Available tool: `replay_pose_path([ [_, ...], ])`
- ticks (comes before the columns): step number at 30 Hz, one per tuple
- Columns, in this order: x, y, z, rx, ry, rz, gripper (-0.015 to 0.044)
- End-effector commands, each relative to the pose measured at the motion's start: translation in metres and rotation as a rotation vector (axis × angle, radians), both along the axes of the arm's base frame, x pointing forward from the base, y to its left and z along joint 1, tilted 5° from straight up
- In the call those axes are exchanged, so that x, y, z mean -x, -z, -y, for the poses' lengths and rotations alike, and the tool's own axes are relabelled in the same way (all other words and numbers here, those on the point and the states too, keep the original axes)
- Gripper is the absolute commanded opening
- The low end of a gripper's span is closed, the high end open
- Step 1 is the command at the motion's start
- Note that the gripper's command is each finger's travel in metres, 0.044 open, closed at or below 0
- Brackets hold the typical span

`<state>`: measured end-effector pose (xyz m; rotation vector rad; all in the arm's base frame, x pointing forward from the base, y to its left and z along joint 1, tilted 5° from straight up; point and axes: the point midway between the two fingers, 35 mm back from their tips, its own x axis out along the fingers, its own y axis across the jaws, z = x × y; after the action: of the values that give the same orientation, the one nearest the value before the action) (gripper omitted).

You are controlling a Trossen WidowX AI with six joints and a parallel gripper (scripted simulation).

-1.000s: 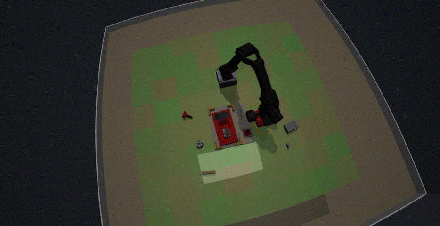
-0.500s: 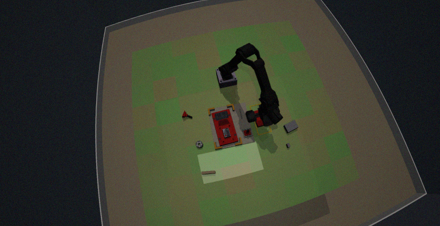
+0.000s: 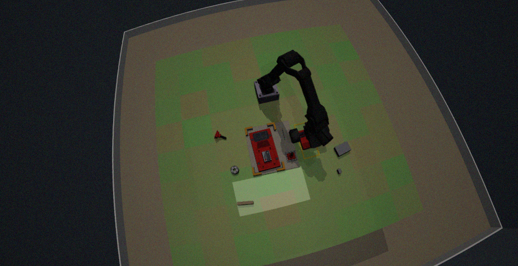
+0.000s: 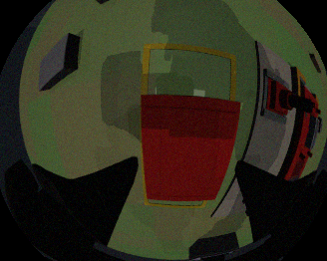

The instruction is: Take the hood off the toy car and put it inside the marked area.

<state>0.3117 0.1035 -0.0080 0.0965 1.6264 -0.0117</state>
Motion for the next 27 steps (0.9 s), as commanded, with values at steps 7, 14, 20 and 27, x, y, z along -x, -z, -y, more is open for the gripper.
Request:
replay_pose_path([
  [7, -0.005, -0.061, 0.003, -0.012, -0.003, 0.024, 0.0440],
  [14, -0.005, -0.061, 0.003, -0.012, -0.003, 0.024, 0.0440],
  [20, -0.005, -0.061, 0.003, -0.012, -0.003, 0.024, 0.0440],
  [27, -0.005, -0.061, 0.003, -0.012, -0.003, 0.024, 0.0440],
])
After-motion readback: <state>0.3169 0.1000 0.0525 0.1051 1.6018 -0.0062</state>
